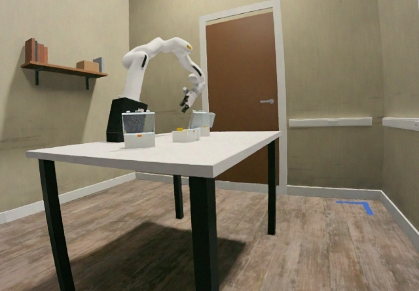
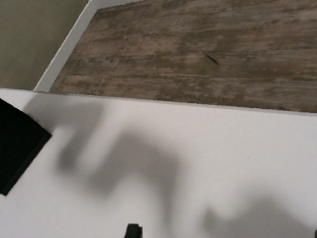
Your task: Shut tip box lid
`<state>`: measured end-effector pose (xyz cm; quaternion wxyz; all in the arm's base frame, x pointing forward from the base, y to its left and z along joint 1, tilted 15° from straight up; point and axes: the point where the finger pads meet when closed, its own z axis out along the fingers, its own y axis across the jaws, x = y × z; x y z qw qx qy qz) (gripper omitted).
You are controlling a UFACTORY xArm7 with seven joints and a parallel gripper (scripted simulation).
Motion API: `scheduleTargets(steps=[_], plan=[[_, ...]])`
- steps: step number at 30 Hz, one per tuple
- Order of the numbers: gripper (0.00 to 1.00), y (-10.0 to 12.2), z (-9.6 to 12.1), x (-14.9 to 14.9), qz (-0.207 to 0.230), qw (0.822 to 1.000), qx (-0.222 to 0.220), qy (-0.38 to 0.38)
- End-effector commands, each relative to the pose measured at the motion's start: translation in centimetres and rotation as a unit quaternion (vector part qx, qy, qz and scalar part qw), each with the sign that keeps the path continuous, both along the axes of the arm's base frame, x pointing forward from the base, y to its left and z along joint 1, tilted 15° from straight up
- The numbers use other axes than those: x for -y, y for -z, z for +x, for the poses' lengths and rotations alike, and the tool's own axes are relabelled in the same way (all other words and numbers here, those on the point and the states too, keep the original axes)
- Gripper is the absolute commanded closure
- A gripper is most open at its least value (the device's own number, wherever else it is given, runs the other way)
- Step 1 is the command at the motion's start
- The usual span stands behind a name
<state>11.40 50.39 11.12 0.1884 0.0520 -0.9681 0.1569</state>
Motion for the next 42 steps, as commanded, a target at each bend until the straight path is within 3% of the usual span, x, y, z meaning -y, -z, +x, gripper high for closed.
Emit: scheduleTargets(steps=[1,14,21,23,42], plan=[[0.00,-0.1,1.6,0.4,0.010,1.000,0.009,-0.004],[0.00,0.2,6.9,2.8,0.021,0.999,0.027,-0.014],[0.00,0.2,8.6,3.6,0.021,0.999,0.027,-0.014],[0.00,0.2,9.4,4.1,0.030,0.998,0.043,-0.025],[0.00,0.2,16.3,8.8,0.036,0.997,0.059,-0.038]])
